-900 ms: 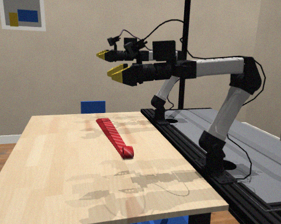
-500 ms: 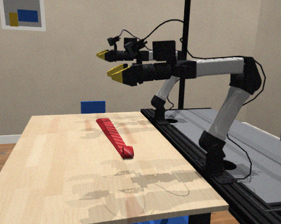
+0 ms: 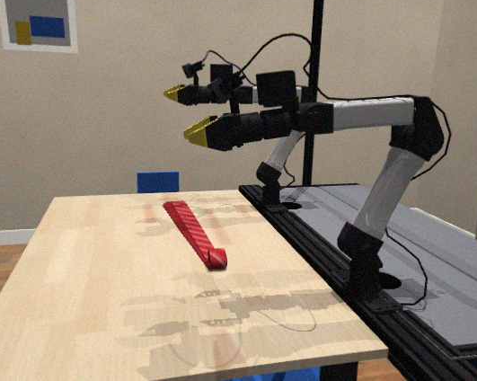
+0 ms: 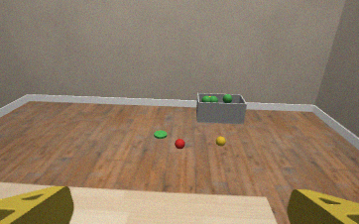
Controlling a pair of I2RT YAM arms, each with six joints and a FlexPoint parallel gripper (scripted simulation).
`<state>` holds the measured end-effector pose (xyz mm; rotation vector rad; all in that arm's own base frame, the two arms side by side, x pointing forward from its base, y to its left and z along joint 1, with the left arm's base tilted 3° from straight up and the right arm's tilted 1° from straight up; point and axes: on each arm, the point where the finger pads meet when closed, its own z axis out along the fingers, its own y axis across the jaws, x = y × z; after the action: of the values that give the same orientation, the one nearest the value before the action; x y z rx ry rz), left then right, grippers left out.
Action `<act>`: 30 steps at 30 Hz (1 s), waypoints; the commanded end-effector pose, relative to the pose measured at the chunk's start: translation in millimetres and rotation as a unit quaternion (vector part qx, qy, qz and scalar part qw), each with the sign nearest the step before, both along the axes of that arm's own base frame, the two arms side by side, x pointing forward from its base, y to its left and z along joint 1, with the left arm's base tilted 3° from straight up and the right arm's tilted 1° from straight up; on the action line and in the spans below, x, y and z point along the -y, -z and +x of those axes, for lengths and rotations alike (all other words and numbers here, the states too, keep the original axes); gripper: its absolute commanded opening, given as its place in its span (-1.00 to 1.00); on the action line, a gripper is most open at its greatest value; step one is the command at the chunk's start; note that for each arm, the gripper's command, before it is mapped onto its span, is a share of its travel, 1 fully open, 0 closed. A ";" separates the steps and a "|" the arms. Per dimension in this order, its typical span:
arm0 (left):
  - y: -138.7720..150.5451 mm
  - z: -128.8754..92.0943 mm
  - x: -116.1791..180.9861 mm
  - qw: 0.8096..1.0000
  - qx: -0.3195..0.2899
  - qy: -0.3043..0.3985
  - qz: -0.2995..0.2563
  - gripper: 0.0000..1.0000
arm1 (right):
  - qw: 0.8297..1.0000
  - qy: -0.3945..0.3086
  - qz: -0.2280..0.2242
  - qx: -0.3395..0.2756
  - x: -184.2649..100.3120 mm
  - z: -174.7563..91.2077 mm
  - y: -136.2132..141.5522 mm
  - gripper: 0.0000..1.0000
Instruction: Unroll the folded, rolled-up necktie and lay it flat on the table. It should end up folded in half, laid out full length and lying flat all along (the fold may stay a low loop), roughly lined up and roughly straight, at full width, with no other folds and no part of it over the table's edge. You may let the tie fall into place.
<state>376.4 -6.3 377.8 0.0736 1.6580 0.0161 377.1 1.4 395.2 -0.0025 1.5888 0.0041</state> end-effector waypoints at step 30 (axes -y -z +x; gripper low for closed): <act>203.1 -58.6 128.2 0.715 -0.440 0.333 0.429 0.62 | 1.000 0.000 0.000 0.000 0.0 0.0 0.0 1.00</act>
<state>333.5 -134.2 193.2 1.4102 2.2482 0.1579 377.1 1.4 395.2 -0.0025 1.5888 0.0041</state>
